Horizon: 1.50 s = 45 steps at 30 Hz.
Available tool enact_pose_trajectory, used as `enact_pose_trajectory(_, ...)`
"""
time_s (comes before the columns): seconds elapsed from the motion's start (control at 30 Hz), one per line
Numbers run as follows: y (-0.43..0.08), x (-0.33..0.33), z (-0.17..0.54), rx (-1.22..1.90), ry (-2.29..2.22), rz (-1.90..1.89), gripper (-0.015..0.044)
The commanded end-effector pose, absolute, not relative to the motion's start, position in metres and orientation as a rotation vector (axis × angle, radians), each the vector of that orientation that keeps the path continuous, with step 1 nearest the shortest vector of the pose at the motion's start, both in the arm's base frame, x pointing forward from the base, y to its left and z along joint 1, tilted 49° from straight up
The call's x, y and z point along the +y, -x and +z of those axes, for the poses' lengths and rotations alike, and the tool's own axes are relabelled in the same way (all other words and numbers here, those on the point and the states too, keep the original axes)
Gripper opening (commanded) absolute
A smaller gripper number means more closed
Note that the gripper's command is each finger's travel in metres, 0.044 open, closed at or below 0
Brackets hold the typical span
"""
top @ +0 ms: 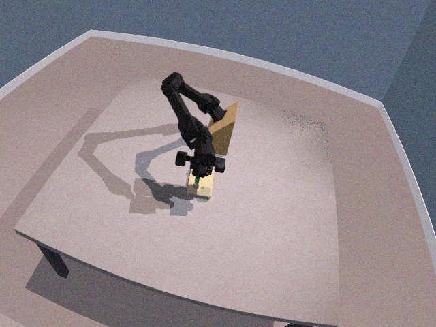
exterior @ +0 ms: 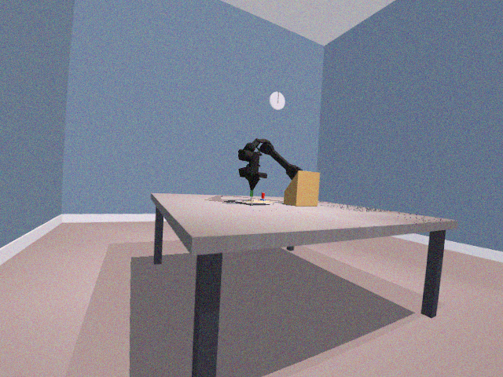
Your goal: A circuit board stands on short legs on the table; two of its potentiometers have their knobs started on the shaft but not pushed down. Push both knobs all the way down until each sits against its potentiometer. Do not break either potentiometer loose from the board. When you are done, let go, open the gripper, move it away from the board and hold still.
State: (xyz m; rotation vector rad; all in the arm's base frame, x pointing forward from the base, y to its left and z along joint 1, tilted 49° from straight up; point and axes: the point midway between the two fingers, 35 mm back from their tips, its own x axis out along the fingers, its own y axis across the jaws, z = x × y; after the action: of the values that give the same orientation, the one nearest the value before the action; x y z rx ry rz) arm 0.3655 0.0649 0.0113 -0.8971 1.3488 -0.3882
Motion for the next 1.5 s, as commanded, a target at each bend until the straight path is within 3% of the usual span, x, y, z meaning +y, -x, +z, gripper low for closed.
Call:
enact_pose_trajectory(0.0,-0.370,0.052,0.003,1.360,0.884,-0.411,0.0000)
enact_pose_trajectory(1.47,-0.373,0.042,-0.006,1.360,0.884,-0.412,0.0000)
